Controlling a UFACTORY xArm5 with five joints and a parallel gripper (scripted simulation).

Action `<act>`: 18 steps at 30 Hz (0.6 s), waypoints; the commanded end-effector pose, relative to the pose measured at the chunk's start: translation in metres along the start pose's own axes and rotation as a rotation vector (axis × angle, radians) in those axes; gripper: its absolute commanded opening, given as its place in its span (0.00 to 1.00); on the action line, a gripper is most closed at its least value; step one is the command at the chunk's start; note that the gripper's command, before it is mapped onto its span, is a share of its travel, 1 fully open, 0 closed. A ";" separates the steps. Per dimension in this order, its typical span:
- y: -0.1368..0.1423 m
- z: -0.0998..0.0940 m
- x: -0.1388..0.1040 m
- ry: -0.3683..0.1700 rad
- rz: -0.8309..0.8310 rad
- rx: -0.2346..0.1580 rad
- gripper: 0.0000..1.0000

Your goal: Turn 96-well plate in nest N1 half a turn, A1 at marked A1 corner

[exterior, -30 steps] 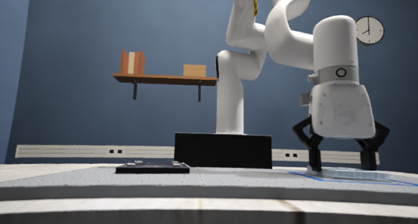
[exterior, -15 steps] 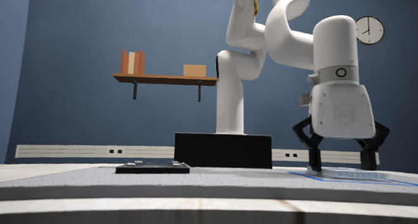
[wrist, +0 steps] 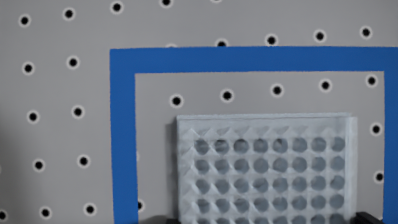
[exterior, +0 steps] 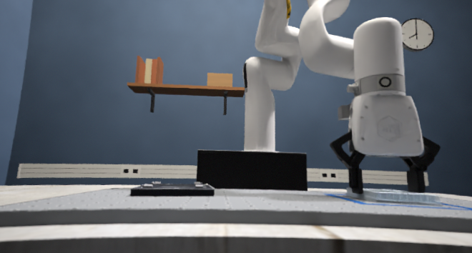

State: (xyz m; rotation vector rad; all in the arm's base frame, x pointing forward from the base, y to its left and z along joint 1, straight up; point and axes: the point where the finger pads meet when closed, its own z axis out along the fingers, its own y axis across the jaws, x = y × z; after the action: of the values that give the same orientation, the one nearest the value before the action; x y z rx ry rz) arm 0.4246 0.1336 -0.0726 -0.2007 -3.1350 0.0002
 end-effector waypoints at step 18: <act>0.001 -0.012 -0.001 -0.001 0.000 -0.007 0.00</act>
State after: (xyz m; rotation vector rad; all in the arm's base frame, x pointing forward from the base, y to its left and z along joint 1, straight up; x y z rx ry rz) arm 0.4245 0.1335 -0.0636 -0.2007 -3.1347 0.0003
